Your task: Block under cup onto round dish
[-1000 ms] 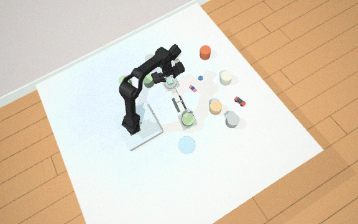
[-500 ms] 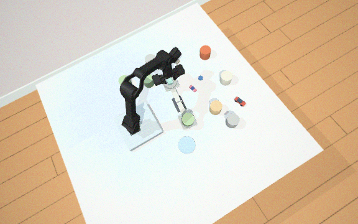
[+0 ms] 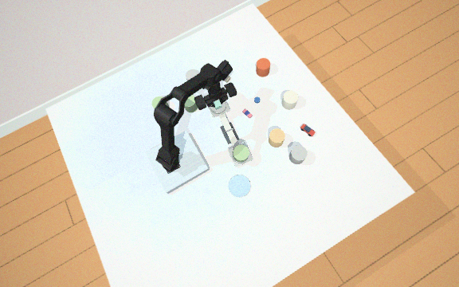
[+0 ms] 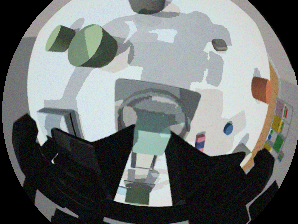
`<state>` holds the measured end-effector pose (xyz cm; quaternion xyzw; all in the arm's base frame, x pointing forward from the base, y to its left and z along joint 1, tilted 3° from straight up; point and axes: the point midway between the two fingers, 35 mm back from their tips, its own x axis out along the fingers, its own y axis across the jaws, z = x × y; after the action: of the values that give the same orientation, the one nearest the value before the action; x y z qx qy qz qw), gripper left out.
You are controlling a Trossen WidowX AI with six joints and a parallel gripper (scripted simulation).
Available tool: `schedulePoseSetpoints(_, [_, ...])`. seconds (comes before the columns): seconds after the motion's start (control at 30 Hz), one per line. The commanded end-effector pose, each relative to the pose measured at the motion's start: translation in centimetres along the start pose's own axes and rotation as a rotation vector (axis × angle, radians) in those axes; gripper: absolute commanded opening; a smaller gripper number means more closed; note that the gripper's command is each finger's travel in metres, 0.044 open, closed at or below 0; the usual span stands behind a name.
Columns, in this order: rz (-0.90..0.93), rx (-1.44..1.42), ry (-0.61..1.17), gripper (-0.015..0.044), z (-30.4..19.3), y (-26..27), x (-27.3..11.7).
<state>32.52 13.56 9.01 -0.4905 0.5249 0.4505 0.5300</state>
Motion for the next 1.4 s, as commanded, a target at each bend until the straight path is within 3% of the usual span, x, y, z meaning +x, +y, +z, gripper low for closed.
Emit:
schedulePoseSetpoints(0.0, [-0.010, -0.004, -0.005, 0.0000, 0.2, -0.4, -1.5])
schedulePoseSetpoints(0.53, [-0.010, -0.004, -0.006, 0.0000, 0.0, -0.1, -8.8])
schedulePoseSetpoints(1.37, [-0.020, -0.023, 0.002, 0.0000, -7.2, -2.8, -7.2])
